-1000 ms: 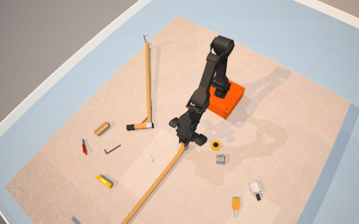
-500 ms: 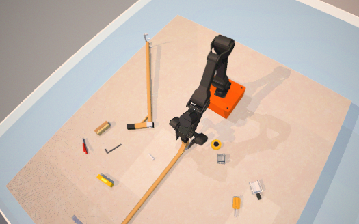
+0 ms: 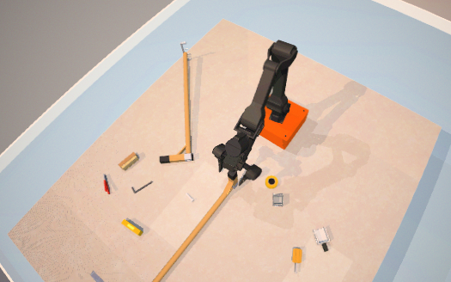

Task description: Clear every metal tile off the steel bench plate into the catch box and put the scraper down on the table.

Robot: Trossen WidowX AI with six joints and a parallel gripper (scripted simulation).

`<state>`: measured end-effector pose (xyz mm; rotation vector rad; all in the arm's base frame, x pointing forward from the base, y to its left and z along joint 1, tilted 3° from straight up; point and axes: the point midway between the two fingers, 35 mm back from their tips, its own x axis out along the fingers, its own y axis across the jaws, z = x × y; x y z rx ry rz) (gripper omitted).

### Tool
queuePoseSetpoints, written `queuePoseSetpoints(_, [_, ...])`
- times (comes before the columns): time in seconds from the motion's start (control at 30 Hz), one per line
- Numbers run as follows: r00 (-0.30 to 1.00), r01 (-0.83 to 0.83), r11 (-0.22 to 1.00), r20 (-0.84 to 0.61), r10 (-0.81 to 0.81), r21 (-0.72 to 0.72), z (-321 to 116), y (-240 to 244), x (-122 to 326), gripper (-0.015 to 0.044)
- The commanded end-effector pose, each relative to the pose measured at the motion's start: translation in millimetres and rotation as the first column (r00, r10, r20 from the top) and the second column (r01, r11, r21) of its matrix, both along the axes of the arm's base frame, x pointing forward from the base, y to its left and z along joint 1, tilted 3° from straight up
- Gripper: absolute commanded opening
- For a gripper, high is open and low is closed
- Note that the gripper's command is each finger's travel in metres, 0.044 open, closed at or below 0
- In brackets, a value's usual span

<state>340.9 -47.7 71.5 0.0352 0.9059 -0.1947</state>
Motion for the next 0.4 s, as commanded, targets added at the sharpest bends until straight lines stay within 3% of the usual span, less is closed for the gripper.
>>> queuePoseSetpoints(0.0, [1.000, 0.005, 1.000, 0.011, -0.005, -0.004, 14, 0, -1, 0.0440])
queuePoseSetpoints(0.37, [1.000, 0.004, 1.000, 0.013, -0.004, -0.009, 44, 3, -8, 0.0440])
